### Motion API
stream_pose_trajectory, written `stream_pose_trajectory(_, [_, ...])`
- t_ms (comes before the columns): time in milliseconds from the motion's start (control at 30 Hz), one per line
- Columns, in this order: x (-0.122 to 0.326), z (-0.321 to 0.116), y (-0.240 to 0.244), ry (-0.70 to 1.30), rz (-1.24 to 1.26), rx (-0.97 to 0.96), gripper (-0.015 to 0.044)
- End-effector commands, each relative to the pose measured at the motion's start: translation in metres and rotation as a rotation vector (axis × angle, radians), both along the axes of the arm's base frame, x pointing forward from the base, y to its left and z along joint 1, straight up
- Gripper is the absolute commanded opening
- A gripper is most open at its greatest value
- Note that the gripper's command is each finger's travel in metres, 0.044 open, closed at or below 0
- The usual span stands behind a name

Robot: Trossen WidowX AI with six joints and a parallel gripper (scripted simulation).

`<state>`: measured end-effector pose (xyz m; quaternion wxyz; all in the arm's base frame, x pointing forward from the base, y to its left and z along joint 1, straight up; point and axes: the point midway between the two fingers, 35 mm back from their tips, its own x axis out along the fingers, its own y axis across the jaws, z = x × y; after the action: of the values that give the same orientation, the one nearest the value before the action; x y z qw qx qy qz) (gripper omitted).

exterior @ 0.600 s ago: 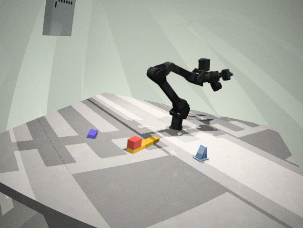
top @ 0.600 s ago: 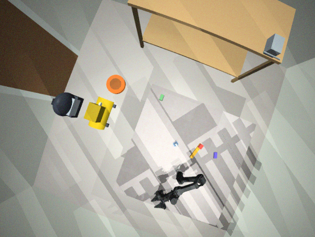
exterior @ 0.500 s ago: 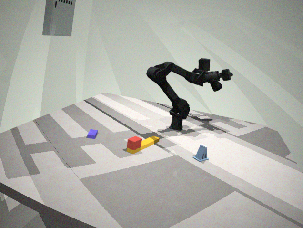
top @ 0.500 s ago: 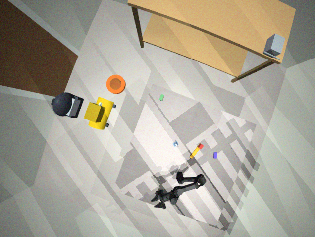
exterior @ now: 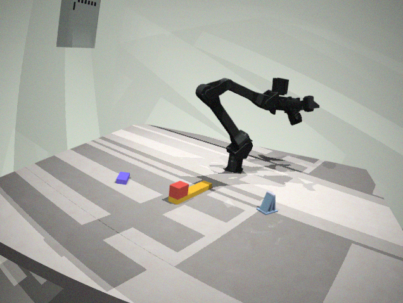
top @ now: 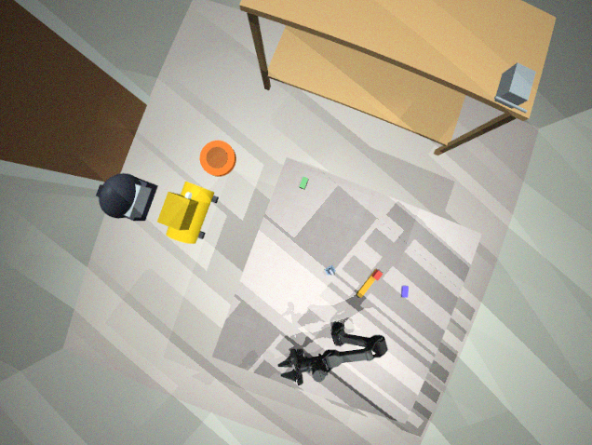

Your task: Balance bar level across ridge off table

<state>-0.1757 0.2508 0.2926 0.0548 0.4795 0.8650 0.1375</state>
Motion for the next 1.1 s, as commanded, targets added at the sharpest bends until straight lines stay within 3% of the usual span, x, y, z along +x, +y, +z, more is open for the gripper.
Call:
stream_pose_trajectory(0, [0.012, -0.001, 0.014, -0.012, -0.054, -0.035, 0.0315])
stream_pose_trajectory(1067, [0.147, -0.035, 0.088, -0.063, -0.52, -0.344, 0.0315])
